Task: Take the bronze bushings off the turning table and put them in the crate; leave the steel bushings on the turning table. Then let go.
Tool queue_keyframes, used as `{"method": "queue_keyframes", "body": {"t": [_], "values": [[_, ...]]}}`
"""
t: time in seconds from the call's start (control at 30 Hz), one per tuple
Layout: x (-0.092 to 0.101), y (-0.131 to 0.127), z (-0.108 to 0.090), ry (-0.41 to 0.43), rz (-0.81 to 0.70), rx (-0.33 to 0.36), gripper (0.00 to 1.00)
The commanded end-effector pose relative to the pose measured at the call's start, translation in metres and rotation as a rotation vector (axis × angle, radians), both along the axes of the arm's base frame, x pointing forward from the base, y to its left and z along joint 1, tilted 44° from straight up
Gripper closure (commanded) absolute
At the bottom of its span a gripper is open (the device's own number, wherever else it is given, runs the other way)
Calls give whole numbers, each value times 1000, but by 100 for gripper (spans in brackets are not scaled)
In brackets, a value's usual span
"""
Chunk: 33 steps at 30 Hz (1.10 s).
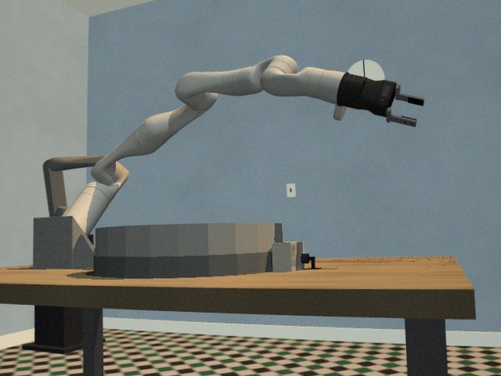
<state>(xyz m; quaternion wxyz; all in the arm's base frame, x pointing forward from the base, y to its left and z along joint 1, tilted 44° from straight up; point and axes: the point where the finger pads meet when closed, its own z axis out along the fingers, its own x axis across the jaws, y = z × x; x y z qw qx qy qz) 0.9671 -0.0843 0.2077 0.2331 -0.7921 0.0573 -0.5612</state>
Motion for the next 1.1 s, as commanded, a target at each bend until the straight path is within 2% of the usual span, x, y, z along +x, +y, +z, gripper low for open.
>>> {"method": "queue_keyframes", "body": {"t": [0.0,0.53,0.7,1.07], "values": [[0,-2,2,-3,-3,-1,0],[0,-2,2,-3,-3,-1,0],[-57,-8,9,-3,-3,-1,0],[-57,-8,9,-3,-3,-1,0]]}}
